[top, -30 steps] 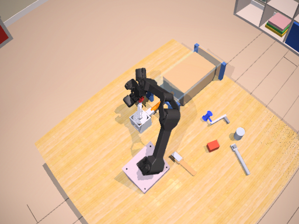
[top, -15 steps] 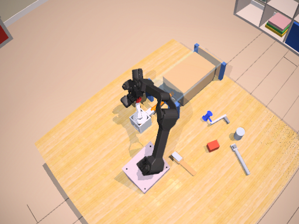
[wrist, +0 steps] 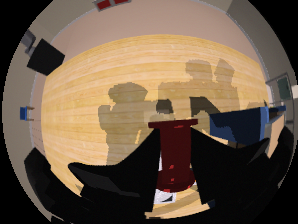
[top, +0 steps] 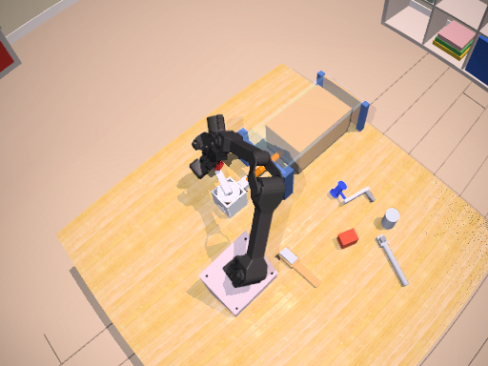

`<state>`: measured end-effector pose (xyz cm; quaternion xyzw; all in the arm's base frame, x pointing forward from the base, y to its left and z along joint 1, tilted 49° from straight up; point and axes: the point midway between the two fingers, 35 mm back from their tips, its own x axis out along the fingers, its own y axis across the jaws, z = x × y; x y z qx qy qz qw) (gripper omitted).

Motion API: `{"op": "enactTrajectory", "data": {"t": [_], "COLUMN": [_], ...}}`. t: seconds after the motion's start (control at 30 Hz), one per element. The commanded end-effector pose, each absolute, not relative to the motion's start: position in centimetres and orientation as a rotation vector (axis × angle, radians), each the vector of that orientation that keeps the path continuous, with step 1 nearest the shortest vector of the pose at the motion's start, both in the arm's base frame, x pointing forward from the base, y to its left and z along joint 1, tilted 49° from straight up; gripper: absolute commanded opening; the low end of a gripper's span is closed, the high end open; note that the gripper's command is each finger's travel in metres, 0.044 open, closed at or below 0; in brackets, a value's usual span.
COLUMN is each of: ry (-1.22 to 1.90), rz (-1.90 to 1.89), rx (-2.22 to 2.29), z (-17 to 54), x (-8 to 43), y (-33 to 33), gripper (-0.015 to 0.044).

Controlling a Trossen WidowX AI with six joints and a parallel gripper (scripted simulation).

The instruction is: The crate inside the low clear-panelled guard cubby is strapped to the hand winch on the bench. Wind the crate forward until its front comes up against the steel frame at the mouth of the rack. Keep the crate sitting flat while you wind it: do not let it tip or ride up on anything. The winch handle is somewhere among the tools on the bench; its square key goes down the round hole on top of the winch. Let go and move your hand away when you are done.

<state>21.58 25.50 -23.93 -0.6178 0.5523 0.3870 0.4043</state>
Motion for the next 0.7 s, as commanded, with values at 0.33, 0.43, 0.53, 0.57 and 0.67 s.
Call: {"op": "enactTrajectory", "data": {"t": [0.33,0.43,0.53,0.57,0.67], "ry": [1.428,1.428,1.429,1.429,1.429], "rz": [1.008,1.008,1.009,1.009,1.009], "rx": [-1.557,-1.557,-1.556,-1.556,-1.556], "z": [-24.4,-24.4,-24.4,-24.4,-24.4], "x": [17.9,17.5,17.0,16.8,16.3], "y": [25.2,25.1,25.0,25.0,24.9], "gripper": [0.0000,0.0000,0.0000,0.0000,0.0000]}}
